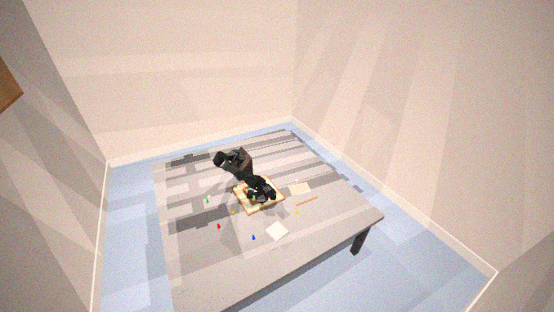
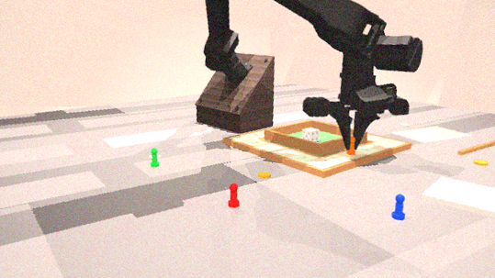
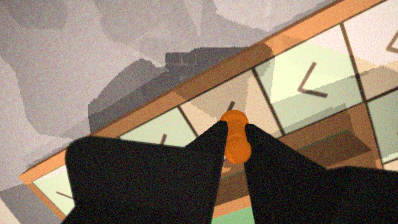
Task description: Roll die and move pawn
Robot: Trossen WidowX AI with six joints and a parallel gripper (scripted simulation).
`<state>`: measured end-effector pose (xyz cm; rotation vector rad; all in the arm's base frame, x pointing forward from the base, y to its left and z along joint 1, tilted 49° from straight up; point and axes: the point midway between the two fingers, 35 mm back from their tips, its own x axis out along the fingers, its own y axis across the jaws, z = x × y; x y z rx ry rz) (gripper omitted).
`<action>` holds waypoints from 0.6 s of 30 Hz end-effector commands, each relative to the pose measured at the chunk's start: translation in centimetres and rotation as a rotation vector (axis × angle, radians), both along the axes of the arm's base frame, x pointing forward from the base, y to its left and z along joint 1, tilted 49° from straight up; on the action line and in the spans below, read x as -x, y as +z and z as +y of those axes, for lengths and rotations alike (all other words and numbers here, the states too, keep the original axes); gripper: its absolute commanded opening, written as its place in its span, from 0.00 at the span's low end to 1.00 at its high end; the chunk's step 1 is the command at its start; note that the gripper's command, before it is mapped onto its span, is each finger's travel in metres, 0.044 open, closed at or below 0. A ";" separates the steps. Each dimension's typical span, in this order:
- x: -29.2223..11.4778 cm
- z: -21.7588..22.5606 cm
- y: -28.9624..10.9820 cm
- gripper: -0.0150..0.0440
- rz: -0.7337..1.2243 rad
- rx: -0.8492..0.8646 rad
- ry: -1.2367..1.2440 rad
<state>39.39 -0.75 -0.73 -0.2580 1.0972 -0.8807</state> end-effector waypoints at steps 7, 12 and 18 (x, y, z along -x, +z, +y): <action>0.4 4.6 3.6 0.25 -0.004 -0.006 0.006; 1.2 7.2 6.1 0.25 -0.006 -0.008 0.008; 2.2 9.2 8.3 0.25 -0.004 -0.001 0.004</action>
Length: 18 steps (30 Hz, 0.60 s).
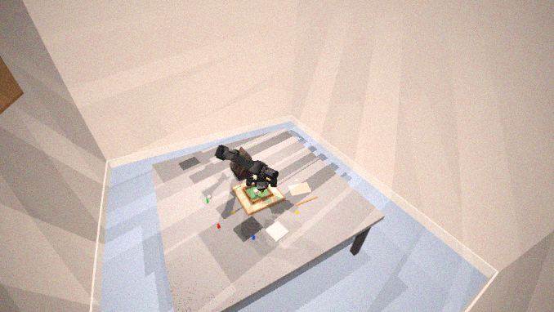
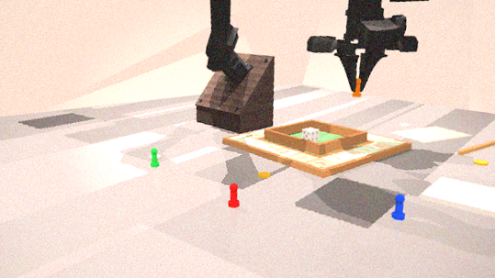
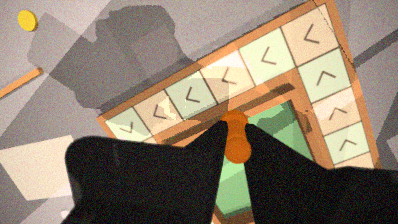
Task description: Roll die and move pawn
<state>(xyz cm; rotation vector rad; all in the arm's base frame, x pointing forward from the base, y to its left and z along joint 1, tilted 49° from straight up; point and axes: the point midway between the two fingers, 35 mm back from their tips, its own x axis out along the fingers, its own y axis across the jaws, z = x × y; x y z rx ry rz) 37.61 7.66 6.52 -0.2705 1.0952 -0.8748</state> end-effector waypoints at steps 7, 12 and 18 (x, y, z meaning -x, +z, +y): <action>-0.2 0.1 -1.7 0.25 -0.008 -0.008 -0.006; -0.6 -1.1 -5.6 0.25 -0.008 -0.007 -0.006; -0.7 -1.8 -7.5 0.25 -0.009 -0.006 -0.006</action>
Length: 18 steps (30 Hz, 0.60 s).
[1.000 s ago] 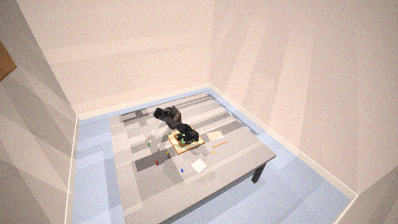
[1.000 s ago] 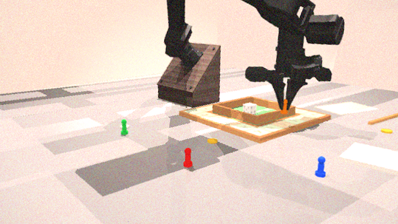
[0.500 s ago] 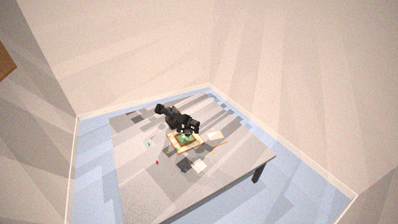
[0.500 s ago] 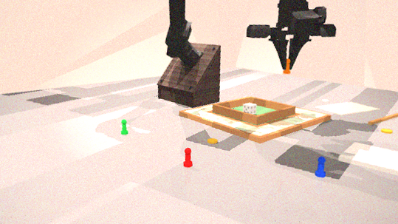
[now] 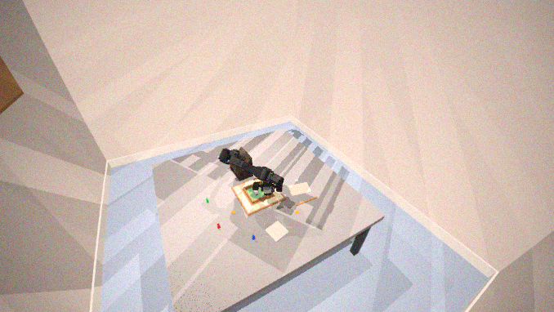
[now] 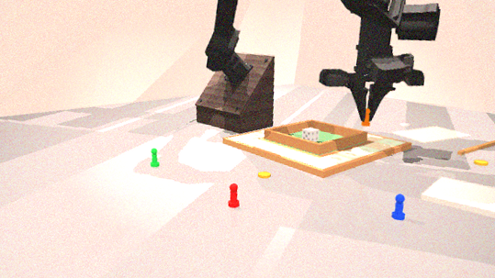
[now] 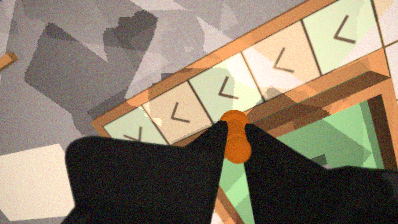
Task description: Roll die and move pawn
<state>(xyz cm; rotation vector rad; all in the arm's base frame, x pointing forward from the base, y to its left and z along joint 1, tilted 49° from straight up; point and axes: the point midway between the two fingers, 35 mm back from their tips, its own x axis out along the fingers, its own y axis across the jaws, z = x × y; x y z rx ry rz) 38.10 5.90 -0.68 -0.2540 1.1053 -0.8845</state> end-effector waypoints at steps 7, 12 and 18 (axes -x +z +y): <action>-0.7 -2.0 -2.1 0.25 -0.011 0.005 0.011; -0.8 -2.6 -2.6 0.25 -0.012 0.006 0.011; -0.9 -3.0 -3.0 0.25 -0.012 0.006 0.011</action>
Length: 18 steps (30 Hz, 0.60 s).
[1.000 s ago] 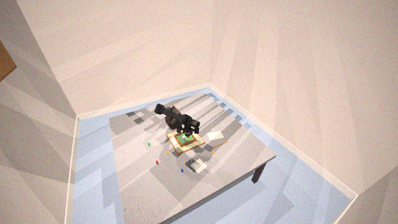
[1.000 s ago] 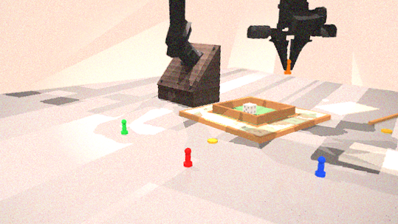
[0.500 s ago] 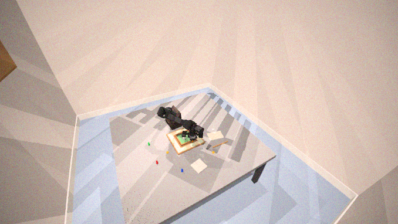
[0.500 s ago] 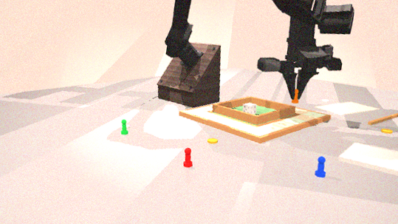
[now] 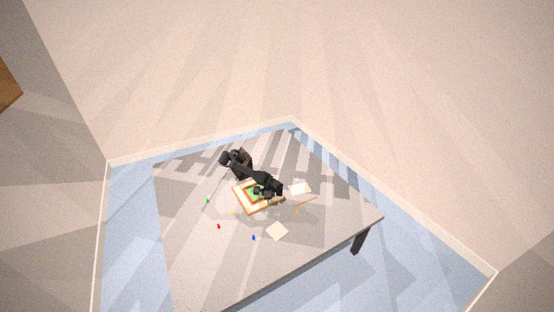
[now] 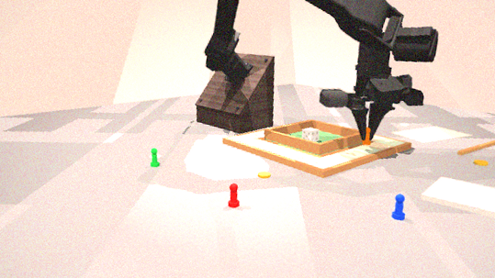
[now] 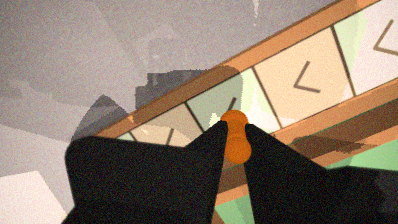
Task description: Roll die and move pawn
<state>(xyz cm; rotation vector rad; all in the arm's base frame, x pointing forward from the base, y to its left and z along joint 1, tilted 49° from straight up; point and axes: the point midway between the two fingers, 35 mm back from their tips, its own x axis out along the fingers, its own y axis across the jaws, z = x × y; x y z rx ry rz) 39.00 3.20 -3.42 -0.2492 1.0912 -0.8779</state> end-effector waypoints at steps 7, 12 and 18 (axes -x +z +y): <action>-0.2 -1.1 -0.9 0.25 0.003 0.008 0.004; -0.2 -0.8 -0.6 0.48 -0.001 0.000 -0.002; -0.1 0.0 0.0 0.74 0.000 0.001 -0.001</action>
